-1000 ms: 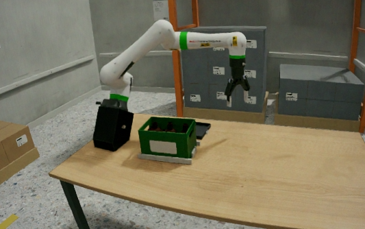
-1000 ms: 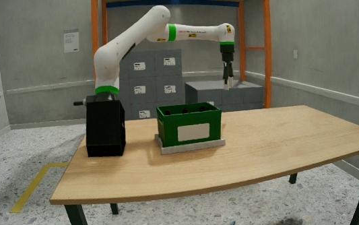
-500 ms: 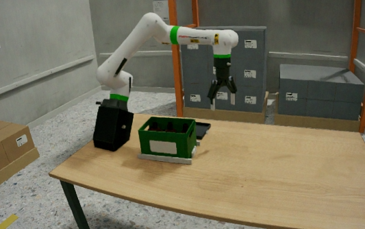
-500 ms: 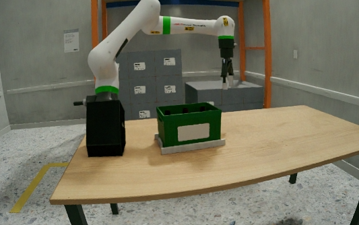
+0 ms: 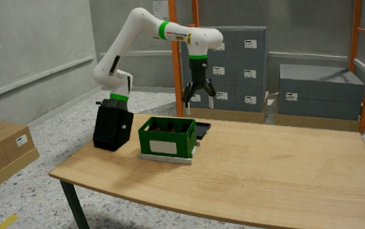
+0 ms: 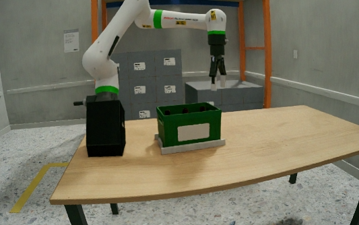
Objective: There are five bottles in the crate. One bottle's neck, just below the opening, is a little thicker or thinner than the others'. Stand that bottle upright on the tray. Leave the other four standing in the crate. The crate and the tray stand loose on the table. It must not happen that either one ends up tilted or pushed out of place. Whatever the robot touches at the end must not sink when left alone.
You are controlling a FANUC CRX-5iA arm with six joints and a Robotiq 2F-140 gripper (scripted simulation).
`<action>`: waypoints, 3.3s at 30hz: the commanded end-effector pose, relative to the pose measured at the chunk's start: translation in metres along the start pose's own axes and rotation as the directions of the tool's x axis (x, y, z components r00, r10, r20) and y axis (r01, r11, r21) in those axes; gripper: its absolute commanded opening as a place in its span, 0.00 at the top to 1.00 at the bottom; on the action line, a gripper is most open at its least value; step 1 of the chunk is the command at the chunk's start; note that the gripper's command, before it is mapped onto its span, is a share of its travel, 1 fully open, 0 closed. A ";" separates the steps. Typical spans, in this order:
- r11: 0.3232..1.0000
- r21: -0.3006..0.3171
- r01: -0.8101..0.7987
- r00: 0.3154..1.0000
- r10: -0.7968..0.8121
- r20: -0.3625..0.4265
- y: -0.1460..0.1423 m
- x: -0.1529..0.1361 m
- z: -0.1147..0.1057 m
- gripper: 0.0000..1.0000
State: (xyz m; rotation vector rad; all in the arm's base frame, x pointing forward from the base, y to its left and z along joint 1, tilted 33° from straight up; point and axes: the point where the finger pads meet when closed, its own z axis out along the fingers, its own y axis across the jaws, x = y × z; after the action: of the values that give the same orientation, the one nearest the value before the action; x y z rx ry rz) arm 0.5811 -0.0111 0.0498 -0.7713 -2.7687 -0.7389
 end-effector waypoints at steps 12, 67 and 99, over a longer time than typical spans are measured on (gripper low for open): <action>0.999 -0.020 -0.031 0.999 0.031 -0.014 -0.140 0.053 0.002 0.00; 0.999 -0.031 -0.041 0.999 0.040 -0.021 -0.183 0.080 0.007 0.56; 0.999 -0.031 -0.041 0.999 0.040 -0.021 -0.183 0.080 0.007 0.56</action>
State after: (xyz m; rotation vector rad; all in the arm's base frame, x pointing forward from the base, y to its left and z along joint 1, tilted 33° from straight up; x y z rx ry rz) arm 0.4166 -0.1076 -0.0100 -0.8177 -2.7195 -0.7802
